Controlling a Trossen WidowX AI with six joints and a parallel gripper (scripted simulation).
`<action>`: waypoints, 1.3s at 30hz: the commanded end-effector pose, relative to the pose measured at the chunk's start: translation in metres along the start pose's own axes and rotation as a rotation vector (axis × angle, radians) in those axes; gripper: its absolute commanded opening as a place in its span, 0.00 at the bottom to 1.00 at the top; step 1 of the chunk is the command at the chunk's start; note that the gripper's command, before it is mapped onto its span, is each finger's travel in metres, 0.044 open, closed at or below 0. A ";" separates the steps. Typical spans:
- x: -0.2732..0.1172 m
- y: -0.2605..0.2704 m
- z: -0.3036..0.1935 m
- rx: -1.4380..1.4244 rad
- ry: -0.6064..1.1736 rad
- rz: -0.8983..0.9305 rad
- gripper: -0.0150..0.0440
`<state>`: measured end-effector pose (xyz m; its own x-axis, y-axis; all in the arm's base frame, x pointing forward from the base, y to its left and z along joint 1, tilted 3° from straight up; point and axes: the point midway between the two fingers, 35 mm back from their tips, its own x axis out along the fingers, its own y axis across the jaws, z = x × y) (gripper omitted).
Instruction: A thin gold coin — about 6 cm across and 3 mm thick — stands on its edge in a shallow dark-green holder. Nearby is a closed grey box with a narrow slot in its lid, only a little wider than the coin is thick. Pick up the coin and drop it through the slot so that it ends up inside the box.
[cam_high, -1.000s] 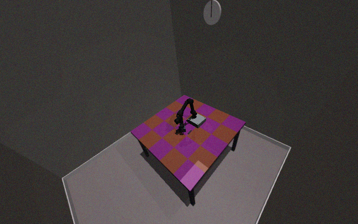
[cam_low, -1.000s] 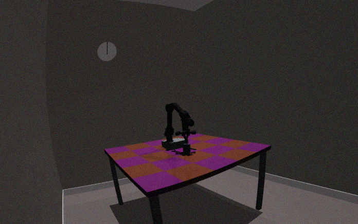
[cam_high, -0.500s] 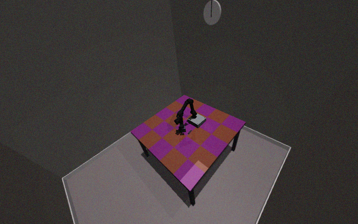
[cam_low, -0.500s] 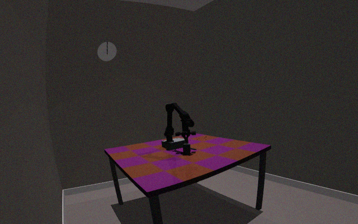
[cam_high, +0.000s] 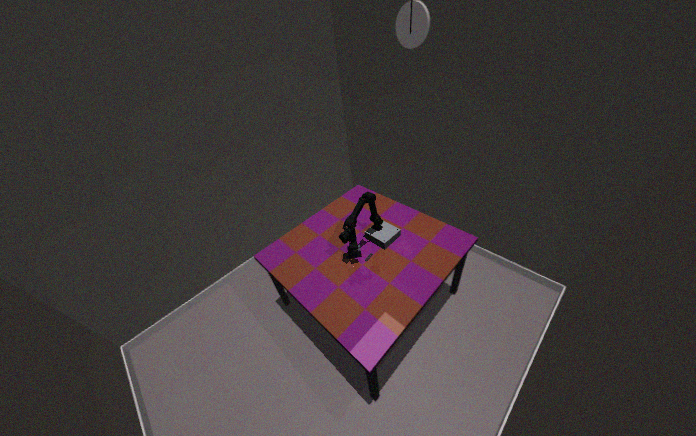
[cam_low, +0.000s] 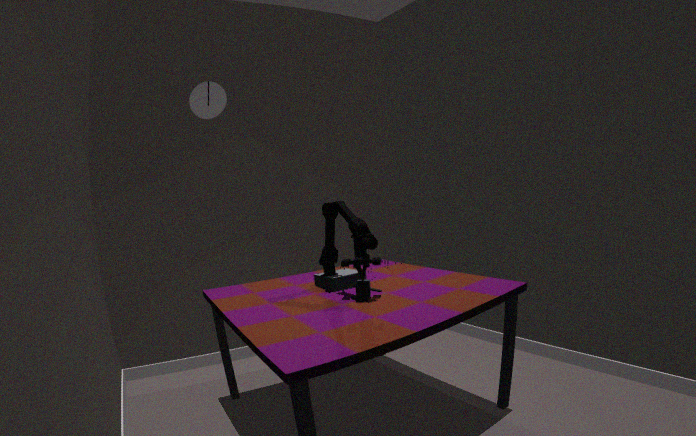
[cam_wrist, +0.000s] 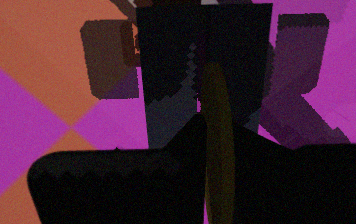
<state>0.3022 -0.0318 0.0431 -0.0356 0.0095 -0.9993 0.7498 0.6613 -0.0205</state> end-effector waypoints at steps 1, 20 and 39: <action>0.002 0.000 0.000 0.002 -0.001 0.000 0.25; -0.011 0.000 0.000 0.000 0.000 0.000 0.70; -0.060 -0.003 -0.004 0.000 0.008 -0.007 1.00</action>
<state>0.2999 -0.0318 0.1024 -0.0456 0.0104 -0.9989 0.7499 0.6610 -0.0273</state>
